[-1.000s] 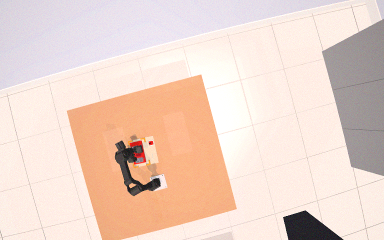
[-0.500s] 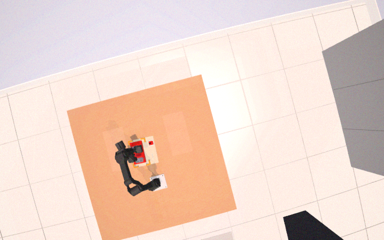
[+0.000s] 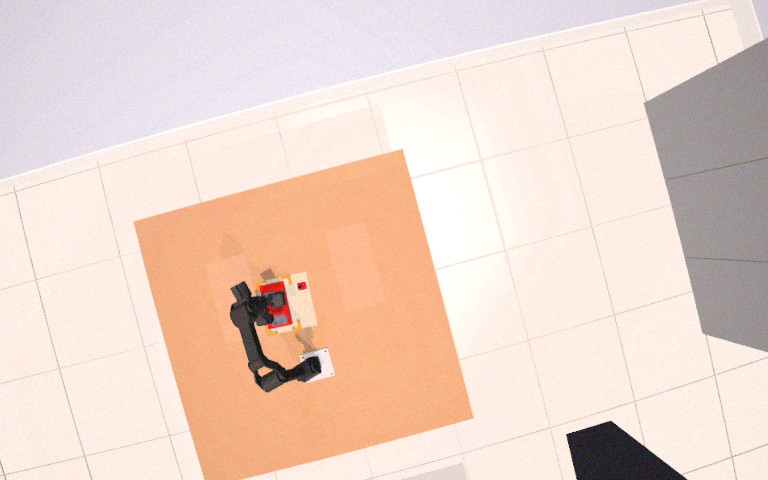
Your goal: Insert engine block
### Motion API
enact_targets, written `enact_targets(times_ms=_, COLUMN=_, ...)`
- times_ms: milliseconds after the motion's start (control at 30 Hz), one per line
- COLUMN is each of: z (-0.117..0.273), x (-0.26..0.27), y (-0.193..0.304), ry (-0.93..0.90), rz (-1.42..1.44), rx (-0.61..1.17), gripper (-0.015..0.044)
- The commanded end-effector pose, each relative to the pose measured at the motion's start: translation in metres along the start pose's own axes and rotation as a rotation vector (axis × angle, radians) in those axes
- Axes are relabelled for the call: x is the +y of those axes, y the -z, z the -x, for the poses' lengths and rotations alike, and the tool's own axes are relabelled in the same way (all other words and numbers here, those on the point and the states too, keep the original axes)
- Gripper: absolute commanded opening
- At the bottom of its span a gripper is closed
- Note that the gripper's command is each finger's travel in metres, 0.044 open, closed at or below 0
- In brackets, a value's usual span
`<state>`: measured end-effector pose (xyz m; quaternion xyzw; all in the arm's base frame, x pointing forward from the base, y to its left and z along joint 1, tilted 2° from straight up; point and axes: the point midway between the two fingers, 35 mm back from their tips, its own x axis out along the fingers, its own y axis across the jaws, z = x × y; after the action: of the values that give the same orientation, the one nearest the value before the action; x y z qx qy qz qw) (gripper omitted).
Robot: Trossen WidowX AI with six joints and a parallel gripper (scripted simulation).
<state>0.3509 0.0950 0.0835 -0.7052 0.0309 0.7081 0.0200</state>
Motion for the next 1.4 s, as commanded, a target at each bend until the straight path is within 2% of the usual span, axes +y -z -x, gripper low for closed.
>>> enact_targets(times_ms=0, z=-0.001, x=0.0, y=0.0, ry=0.004, rz=-0.013, rx=0.002, gripper=0.0159)
enact_targets(times_ms=1367, z=-0.011, x=0.0, y=0.0, ry=0.004, rz=0.028, rx=0.002, gripper=0.0159)
